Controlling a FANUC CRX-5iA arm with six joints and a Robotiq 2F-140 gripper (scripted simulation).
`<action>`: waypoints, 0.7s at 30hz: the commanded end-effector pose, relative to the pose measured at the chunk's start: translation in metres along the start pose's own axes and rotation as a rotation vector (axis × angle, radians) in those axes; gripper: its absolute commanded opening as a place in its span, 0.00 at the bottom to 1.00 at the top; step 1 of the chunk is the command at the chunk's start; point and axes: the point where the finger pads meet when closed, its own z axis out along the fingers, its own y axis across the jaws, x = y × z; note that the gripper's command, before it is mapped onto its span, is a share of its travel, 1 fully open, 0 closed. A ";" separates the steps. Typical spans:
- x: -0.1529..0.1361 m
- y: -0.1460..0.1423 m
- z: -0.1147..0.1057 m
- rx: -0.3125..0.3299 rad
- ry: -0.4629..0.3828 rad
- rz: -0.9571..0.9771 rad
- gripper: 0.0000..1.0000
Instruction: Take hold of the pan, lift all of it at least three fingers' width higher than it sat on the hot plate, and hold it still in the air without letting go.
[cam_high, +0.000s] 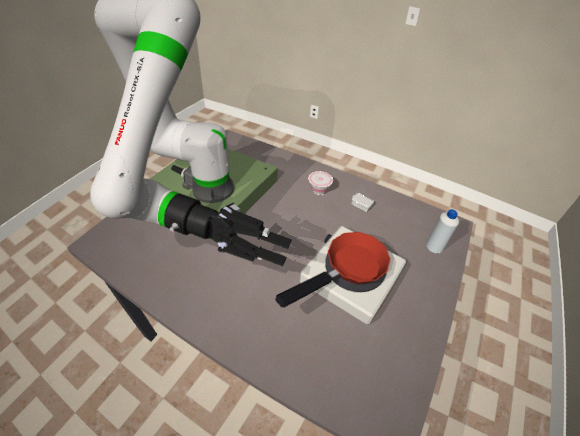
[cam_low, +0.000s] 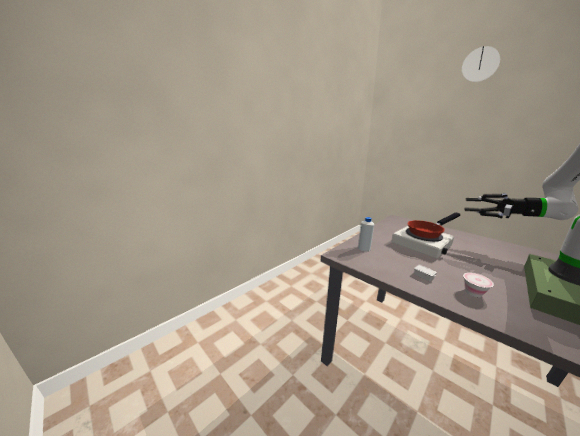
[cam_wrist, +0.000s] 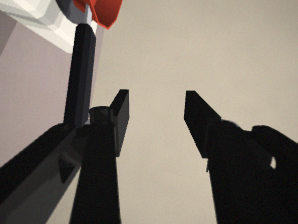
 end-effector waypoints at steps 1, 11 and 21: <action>0.000 -0.004 0.001 -0.001 0.000 -0.001 0.41; 0.004 -0.022 0.003 -0.001 0.000 -0.001 0.41; 0.009 -0.053 0.007 -0.001 0.000 -0.001 0.41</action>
